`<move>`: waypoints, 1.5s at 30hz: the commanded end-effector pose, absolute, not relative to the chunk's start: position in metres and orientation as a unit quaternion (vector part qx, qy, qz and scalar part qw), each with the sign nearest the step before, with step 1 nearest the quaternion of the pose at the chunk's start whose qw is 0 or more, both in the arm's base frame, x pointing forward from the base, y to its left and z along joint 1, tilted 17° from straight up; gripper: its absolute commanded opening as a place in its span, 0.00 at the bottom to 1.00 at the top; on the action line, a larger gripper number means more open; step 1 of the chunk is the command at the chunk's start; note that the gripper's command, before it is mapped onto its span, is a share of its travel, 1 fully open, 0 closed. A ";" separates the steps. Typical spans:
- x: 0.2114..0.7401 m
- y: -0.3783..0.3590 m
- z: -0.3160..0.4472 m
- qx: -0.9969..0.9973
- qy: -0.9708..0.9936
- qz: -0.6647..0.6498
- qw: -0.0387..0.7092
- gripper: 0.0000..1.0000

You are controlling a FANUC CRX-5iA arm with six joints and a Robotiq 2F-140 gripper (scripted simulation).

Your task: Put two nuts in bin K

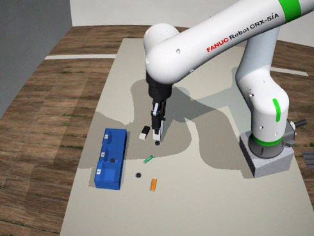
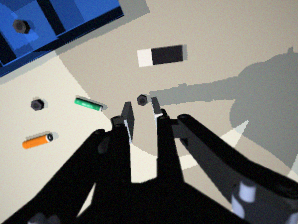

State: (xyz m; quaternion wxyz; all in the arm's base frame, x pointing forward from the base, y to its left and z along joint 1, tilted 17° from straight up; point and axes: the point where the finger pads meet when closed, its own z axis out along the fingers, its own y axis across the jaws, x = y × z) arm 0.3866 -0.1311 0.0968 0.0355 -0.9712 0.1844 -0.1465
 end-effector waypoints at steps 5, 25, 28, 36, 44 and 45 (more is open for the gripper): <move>0.394 -0.131 0.076 -0.971 0.184 -0.147 0.035 0.19; 0.400 -0.131 0.057 -0.971 0.184 -0.147 0.035 0.19; 0.400 -0.131 0.057 -0.971 0.184 -0.147 0.035 0.19; 0.400 -0.131 0.057 -0.971 0.184 -0.147 0.035 0.07; 0.400 -0.131 0.057 -0.971 0.184 -0.147 0.035 0.07; 0.400 -0.131 0.057 -0.971 0.184 -0.147 0.035 0.07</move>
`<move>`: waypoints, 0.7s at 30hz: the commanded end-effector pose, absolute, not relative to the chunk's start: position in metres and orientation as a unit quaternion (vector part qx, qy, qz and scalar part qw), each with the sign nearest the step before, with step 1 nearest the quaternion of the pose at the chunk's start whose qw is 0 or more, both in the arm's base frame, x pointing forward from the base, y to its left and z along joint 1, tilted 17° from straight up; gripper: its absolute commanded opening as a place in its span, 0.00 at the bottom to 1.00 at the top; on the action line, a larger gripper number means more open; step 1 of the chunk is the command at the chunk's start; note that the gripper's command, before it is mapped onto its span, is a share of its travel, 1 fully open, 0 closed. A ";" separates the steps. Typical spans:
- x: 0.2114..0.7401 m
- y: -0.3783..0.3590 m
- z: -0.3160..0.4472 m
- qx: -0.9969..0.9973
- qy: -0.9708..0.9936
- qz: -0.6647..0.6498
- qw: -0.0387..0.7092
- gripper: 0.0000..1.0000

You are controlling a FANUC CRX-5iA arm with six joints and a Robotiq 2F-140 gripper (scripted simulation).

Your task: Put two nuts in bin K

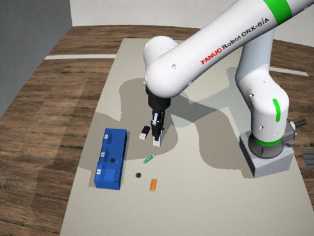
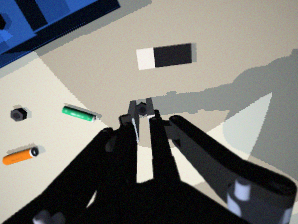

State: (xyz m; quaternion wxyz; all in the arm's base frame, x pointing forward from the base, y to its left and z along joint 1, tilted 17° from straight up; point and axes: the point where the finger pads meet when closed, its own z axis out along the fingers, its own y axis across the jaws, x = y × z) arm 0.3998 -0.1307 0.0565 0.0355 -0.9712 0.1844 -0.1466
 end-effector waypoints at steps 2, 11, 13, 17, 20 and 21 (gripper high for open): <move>0.400 -0.131 0.057 -0.971 0.184 -0.147 0.035 0.07; 0.400 -0.131 0.057 -0.971 0.184 -0.147 0.035 0.07; 0.400 -0.131 0.057 -0.971 0.184 -0.147 0.035 0.07; 0.400 -0.131 0.057 -0.971 0.184 -0.147 0.035 0.07; 0.397 -0.131 0.066 -0.971 0.184 -0.147 0.035 0.07; 0.396 -0.131 0.069 -0.971 0.184 -0.147 0.035 0.07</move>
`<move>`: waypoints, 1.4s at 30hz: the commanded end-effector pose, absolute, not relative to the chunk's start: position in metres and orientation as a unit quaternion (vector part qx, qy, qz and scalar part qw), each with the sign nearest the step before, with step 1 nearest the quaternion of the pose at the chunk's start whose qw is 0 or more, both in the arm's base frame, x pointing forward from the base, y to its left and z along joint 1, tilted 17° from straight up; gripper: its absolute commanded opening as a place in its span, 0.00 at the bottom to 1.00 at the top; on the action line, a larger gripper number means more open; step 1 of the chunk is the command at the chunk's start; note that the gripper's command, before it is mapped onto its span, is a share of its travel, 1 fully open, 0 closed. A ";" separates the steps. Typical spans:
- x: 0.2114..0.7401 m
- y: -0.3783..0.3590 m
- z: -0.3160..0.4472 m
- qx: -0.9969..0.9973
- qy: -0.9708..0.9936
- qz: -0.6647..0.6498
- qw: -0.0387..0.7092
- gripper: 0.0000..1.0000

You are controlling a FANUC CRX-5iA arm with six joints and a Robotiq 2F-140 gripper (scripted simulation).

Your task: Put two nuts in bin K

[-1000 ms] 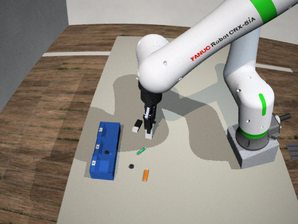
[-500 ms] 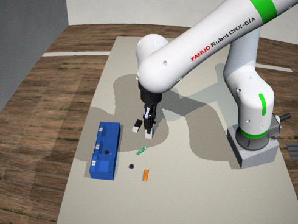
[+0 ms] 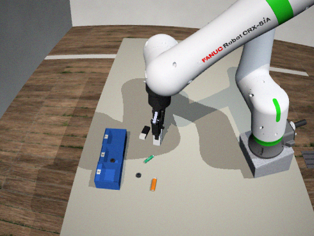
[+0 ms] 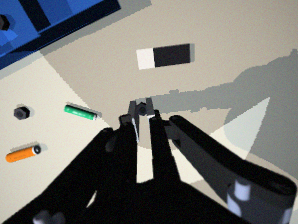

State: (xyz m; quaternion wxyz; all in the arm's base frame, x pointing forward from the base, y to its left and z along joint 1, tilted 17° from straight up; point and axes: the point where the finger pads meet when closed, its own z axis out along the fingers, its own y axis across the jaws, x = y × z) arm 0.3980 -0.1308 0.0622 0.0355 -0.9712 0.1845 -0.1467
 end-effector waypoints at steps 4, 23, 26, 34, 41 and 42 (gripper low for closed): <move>0.392 -0.131 0.082 -0.971 0.184 -0.147 0.035 0.07; 0.382 -0.132 0.114 -0.971 0.184 -0.147 0.035 0.07; 0.382 -0.132 0.114 -0.971 0.184 -0.147 0.035 0.07; 0.385 -0.129 0.122 -0.971 0.184 -0.147 0.035 0.07; 0.411 -0.117 0.130 -0.971 0.184 -0.147 0.035 0.07; 0.417 -0.114 0.132 -0.971 0.184 -0.147 0.035 0.07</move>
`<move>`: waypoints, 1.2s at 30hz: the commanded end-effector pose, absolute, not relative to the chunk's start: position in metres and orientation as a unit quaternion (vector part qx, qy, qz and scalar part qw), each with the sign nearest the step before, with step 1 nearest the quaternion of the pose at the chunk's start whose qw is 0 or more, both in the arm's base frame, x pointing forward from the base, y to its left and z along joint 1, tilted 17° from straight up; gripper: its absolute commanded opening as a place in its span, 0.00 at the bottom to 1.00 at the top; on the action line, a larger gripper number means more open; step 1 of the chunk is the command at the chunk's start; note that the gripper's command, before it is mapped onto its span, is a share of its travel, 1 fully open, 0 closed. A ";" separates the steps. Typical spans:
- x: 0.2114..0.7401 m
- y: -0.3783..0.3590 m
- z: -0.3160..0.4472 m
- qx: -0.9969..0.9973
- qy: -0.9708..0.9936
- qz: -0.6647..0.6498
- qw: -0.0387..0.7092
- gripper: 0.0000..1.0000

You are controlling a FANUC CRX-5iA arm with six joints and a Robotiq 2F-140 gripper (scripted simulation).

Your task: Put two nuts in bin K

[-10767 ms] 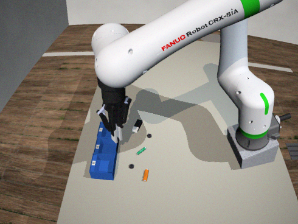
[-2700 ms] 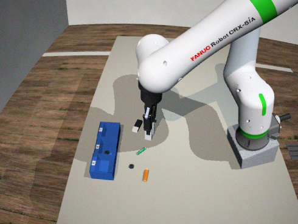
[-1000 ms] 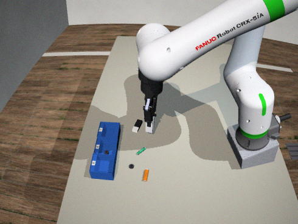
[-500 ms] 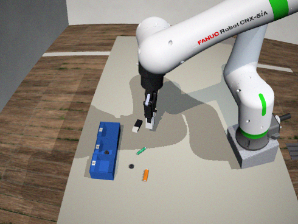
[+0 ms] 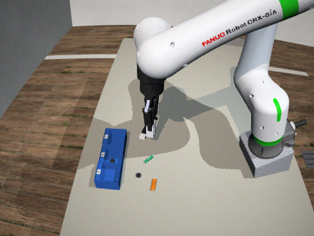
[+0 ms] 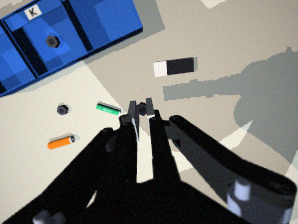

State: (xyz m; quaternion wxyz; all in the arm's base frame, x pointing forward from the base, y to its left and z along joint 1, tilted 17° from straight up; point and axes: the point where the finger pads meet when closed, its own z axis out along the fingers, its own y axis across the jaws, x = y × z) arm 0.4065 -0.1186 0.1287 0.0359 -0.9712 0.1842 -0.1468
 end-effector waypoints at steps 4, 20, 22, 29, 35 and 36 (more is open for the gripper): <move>0.437 -0.105 0.138 -0.971 0.184 -0.147 0.035 0.07; 0.508 -0.071 0.161 -0.933 0.327 -0.140 0.058 0.07; 0.518 -0.066 0.164 -0.922 0.356 -0.138 0.063 0.07; 0.541 -0.056 0.171 -0.878 0.454 -0.131 0.083 0.07; 0.541 -0.056 0.171 -0.835 0.528 -0.123 0.095 0.07; 0.541 -0.056 0.171 -0.827 0.540 -0.121 0.097 0.07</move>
